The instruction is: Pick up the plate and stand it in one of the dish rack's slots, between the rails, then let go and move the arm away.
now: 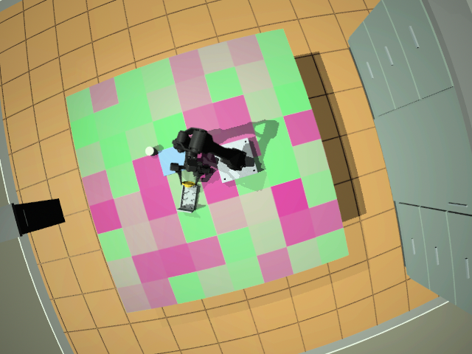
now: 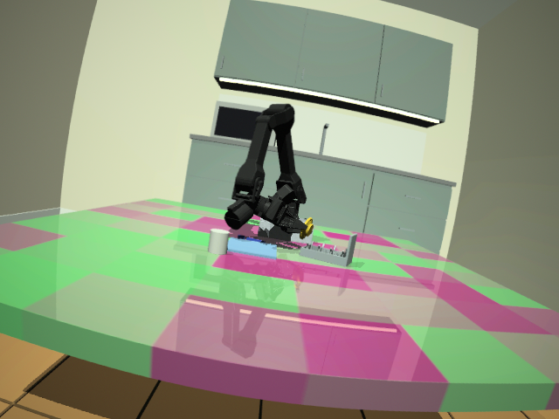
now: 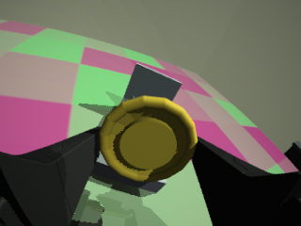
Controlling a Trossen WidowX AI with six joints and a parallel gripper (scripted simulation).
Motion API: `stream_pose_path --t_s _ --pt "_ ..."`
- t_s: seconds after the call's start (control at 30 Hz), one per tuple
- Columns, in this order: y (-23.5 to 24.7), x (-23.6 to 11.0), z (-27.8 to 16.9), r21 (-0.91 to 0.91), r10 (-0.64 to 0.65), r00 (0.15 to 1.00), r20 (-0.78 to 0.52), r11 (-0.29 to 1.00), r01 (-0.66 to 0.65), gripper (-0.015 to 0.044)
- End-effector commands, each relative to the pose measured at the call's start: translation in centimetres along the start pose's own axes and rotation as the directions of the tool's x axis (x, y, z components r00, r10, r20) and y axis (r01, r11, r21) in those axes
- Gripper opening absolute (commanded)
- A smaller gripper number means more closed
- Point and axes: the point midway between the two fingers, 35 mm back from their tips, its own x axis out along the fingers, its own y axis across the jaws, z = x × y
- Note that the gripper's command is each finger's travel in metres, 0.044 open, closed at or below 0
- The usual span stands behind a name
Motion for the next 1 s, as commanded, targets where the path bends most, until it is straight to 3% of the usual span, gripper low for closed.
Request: stream_pose_path --t_s 0.0,0.97 --pt "0.1 0.0 0.0 0.021 -0.019 1.0 0.014 1.0 0.019 0.0" --pt "-0.3 2.6 0.5 0.015 -0.009 1.0 0.004 1.0 0.009 0.0"
